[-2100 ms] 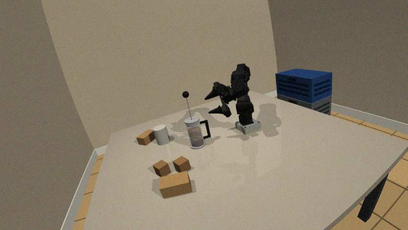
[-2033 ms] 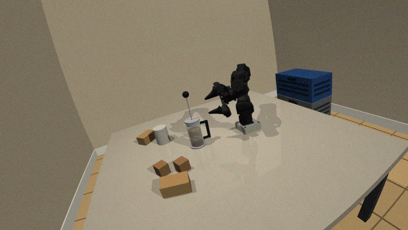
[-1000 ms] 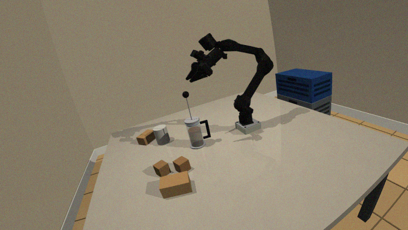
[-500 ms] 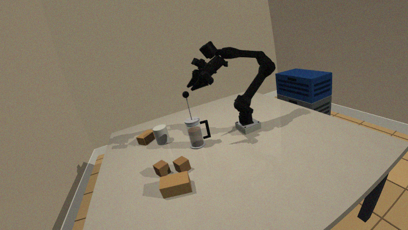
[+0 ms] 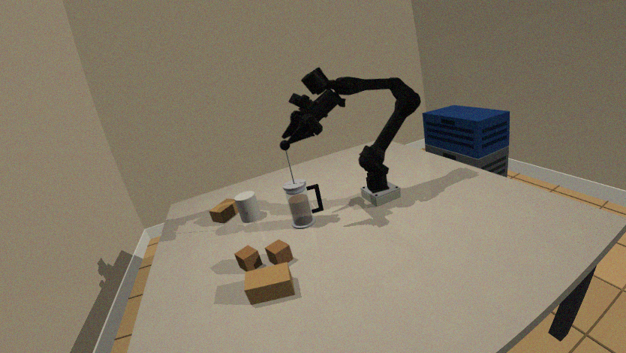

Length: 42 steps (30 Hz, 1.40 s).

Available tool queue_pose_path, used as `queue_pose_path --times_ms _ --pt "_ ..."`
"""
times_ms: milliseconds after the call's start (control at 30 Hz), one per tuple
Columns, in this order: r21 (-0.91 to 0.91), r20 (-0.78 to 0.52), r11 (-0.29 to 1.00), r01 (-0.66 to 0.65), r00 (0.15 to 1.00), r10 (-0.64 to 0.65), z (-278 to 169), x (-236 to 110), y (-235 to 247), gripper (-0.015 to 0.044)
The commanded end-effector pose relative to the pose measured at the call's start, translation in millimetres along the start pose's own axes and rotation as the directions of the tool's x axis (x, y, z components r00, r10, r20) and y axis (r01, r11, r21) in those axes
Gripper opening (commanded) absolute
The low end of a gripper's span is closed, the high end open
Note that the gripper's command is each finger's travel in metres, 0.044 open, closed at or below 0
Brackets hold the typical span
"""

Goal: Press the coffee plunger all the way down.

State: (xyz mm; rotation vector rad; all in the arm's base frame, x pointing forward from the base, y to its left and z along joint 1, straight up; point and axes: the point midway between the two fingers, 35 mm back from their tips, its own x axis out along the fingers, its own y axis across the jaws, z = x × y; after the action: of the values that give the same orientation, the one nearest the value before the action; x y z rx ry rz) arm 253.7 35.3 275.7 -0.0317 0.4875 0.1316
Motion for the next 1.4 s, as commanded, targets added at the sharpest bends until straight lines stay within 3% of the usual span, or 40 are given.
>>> queue_pose_path --times_ms 0,200,600,1367 --pt "-0.004 -0.017 1.000 -0.003 1.000 0.003 -4.7 10.8 0.4 0.0440" --pt "-0.004 -0.017 1.000 -0.003 1.000 0.003 -5.2 16.0 0.4 0.0440" --pt "-0.004 -0.017 1.000 -0.003 1.000 0.003 -5.2 16.0 0.4 0.0127" --pt "-0.004 -0.016 1.000 -0.003 1.000 0.003 -19.5 27.3 0.3 0.0127"
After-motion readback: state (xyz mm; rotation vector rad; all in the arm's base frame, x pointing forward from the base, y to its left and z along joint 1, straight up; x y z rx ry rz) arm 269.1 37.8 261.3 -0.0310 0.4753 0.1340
